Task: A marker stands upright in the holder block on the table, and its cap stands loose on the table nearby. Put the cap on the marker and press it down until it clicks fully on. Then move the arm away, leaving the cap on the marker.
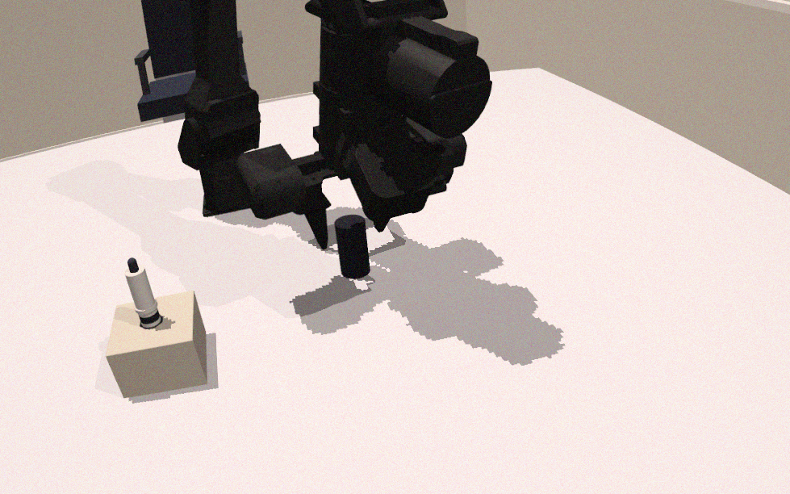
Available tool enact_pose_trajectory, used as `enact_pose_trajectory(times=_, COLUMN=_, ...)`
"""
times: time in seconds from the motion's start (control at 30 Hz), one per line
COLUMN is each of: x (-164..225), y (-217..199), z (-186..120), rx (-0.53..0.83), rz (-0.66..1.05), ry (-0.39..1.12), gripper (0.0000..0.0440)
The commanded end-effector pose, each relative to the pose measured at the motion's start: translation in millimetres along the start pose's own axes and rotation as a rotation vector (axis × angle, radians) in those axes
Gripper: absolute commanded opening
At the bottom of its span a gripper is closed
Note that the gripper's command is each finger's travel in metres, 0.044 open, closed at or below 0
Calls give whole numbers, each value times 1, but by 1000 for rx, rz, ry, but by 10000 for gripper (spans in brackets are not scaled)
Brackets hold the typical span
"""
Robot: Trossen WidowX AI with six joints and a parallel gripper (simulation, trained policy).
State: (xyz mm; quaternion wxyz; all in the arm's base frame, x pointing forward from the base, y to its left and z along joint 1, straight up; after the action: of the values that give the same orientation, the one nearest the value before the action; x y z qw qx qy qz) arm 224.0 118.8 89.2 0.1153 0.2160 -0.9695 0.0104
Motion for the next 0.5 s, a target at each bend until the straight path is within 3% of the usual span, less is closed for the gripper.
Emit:
enact_pose_trajectory(times=0.0, x=0, y=-1, z=6, rx=11, rz=-18, ry=-2, gripper=246)
enact_pose_trajectory(times=0.17, x=0, y=-1, z=10, rx=25, rz=-35, ry=-10, gripper=199)
enact_pose_trajectory(times=0.33, x=1, y=-2, z=5, rx=40, rz=-44, ry=-34, gripper=69)
enact_pose_trajectory(times=0.47, x=-3, y=-5, z=-7, rx=45, rz=-37, ry=-75, gripper=53)
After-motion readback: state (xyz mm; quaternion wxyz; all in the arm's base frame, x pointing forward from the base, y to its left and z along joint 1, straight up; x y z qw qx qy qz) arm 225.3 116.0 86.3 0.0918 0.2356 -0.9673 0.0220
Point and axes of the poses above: the point midway between the two fingers, 35 mm back from their tips, its own z axis out along the fingers, its own y axis across the jaws, x = y × z, the point moved 2 cm from there along -z, back along the fingers, and after that the axes turned 11 degrees about -z, right-handed, at the moved point
